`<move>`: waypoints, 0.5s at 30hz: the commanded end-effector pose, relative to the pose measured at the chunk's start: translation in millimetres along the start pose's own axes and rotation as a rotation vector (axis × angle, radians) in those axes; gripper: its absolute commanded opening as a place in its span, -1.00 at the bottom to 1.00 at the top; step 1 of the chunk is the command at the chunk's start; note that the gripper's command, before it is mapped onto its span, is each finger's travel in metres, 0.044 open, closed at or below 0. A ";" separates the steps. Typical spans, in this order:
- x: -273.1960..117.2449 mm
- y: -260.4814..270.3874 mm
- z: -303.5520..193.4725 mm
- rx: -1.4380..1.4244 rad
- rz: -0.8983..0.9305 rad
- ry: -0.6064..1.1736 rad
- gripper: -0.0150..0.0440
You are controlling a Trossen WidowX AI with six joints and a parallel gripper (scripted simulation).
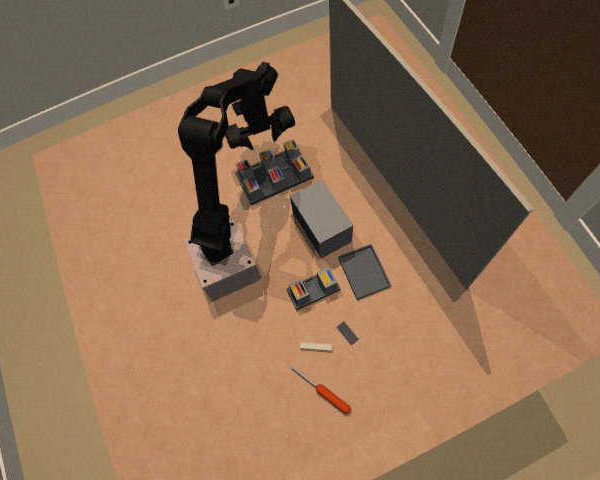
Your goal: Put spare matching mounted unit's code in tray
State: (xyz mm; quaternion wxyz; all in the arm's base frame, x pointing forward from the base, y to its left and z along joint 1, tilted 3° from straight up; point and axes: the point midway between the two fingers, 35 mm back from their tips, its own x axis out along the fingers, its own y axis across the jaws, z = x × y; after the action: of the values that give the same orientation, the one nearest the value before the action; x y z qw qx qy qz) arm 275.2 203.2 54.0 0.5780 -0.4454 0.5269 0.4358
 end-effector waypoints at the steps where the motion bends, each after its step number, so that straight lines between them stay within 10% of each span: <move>1: 2.1 0.6 1.5 -0.003 -0.006 0.001 0.53; 15: 20.8 -0.6 2.8 -0.003 -0.006 0.001 0.53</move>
State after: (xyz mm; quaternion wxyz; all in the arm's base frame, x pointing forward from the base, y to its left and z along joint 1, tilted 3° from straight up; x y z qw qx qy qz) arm 278.6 208.2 41.7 0.5814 -0.4471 0.5206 0.4371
